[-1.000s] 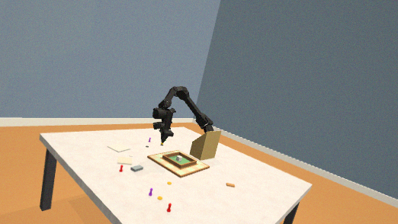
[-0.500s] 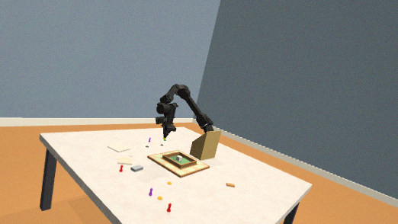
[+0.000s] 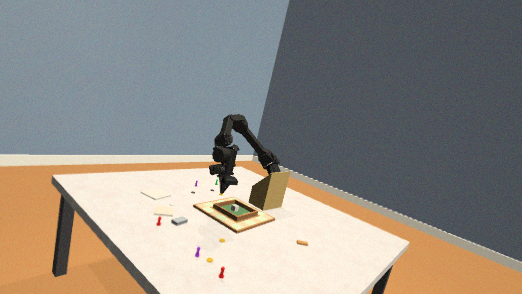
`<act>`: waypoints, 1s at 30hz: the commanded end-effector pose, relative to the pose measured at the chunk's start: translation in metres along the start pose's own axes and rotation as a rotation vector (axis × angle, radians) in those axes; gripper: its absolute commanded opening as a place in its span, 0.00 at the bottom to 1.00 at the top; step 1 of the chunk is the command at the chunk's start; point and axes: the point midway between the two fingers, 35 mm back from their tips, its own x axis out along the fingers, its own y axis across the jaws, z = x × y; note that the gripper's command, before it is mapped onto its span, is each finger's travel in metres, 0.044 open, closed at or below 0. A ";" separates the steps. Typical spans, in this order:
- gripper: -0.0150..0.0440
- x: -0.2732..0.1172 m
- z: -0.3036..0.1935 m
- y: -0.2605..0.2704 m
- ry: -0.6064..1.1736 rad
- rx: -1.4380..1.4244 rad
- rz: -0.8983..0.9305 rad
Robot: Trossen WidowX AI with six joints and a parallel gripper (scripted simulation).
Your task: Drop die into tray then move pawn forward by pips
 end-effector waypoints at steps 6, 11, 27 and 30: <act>0.25 0.022 -0.017 0.046 0.005 0.006 0.002; 0.25 0.034 -0.029 0.070 0.005 0.007 0.001; 0.25 0.076 -0.036 0.081 0.004 0.007 -0.001; 0.25 0.076 -0.036 0.081 0.004 0.007 -0.001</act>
